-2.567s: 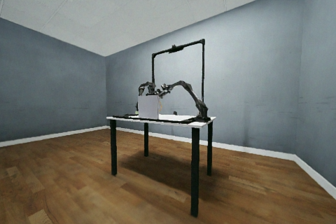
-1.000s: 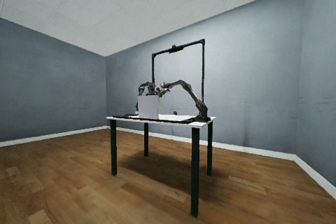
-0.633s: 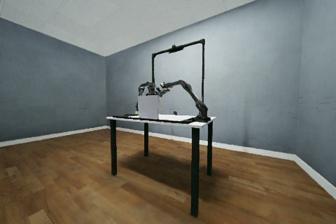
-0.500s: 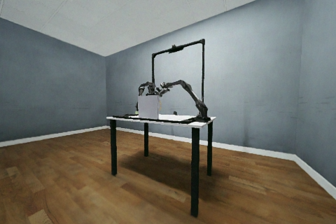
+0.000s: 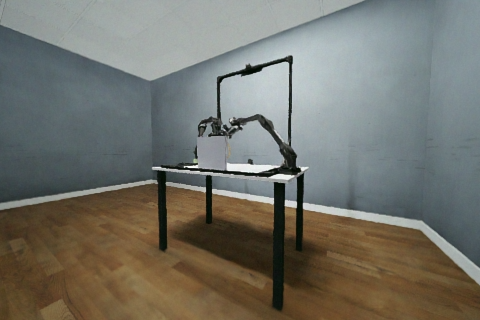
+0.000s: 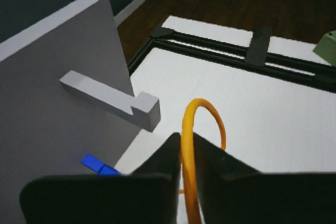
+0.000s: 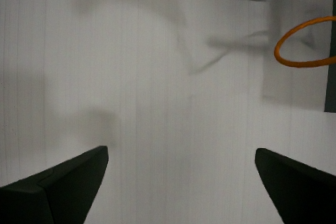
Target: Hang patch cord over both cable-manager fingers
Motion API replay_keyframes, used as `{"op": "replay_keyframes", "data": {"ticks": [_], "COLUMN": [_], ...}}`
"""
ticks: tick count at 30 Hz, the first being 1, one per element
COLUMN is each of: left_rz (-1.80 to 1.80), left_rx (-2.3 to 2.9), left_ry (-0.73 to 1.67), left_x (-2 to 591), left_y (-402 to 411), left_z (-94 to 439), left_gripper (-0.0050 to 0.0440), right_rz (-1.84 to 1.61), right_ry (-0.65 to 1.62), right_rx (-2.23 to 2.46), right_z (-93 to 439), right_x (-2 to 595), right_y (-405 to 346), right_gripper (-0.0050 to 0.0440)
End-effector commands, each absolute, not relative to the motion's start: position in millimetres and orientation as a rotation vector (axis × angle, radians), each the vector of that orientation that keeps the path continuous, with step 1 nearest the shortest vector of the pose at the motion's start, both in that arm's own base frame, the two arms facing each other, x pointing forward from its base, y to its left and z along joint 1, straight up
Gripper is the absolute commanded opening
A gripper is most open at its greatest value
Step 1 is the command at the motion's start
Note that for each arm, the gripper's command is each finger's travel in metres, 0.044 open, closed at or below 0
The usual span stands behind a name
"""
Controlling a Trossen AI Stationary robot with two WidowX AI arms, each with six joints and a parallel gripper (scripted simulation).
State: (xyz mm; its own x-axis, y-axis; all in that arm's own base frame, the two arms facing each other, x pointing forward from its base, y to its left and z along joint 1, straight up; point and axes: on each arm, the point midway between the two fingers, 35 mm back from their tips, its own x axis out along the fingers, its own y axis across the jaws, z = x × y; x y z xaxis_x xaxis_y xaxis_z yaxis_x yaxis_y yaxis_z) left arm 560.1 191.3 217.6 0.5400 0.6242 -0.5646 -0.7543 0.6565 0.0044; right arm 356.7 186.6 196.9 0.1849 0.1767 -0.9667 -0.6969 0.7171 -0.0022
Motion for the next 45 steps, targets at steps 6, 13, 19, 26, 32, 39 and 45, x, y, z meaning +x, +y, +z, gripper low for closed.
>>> {"op": "replay_keyframes", "data": {"ticks": [6,13,19,26,32,39,45], "left_rz": [0.829,0.831,0.832,0.832,0.833,0.834,0.834], "left_rx": [-0.268,-0.269,-0.271,-0.272,-0.273,-0.274,-0.274], "left_ry": [0.532,0.533,0.533,0.534,0.534,0.536,0.535], "left_x": [559.5,559.1,558.8,558.5,558.2,558.0,557.9], "left_y": [193.7,194.2,194.6,194.8,195.1,195.2,195.3], "left_z": [234.2,234.7,235.1,235.4,236.1,235.7,236.1], "left_gripper": [0.0025,0.0025,0.0025,0.0025,0.0025,0.0025,0.0025], "right_rz": [0.655,0.655,0.655,0.655,0.655,0.655,0.655], "right_ry": [1.207,1.207,1.207,1.207,1.207,1.207,1.207], "right_rx": [-0.5,-0.5,-0.5,-0.5,-0.5,-0.5,-0.5], "right_z": [209.3,209.3,209.3,209.3,209.3,209.3,209.3], "right_x": [354.7,354.7,354.7,354.7,354.7,354.7,354.7], "right_y": [185.0,185.0,185.0,185.0,185.0,185.0,185.0], "right_gripper": [0.044,0.044,0.044,0.044,0.044,0.044,0.044]}}
